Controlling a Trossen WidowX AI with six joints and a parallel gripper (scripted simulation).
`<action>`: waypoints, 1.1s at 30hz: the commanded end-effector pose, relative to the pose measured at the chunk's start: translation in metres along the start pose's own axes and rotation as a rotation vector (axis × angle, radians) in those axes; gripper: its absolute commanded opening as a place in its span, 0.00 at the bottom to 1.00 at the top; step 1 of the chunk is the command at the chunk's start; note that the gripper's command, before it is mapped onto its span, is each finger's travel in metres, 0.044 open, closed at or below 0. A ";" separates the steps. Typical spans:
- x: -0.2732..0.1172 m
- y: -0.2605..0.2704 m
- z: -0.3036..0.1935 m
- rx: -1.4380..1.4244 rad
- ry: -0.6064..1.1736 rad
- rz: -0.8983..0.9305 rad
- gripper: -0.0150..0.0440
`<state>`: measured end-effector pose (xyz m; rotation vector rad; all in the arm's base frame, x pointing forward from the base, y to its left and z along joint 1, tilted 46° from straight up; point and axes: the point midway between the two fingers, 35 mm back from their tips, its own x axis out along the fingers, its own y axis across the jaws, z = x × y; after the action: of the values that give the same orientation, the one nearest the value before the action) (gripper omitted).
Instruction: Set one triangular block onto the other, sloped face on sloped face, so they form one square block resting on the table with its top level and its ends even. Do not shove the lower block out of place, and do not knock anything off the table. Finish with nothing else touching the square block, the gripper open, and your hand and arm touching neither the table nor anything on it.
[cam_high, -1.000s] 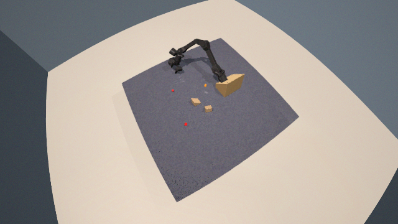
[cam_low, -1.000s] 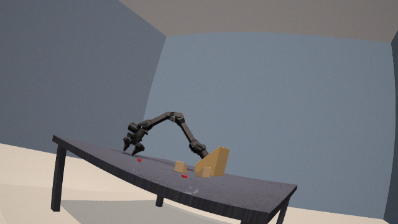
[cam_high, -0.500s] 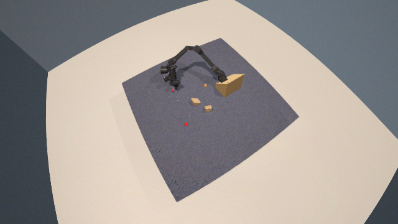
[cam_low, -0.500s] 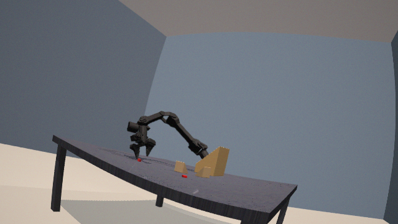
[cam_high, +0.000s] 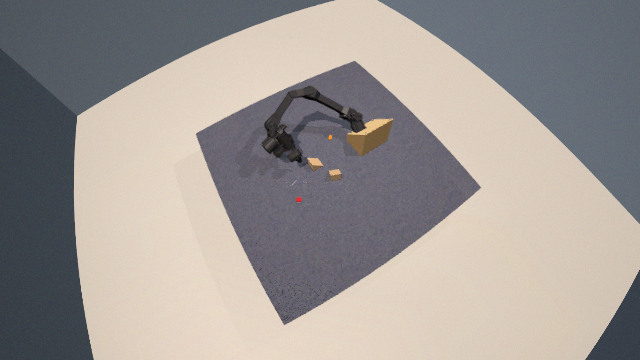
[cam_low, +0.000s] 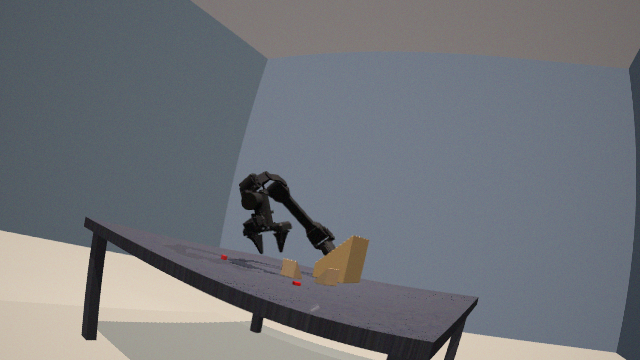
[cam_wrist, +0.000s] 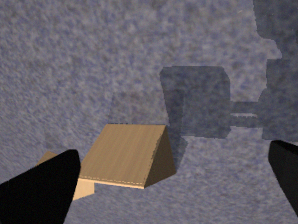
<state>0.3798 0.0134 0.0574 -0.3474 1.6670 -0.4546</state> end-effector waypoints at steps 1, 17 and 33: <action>-0.002 0.059 -0.026 0.029 0.058 -0.192 1.00; 0.004 0.069 -0.031 0.032 0.065 -0.236 1.00; 0.028 0.061 -0.032 0.009 0.089 -0.257 1.00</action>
<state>0.3470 0.0609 0.0104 -0.5310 1.7092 -0.6777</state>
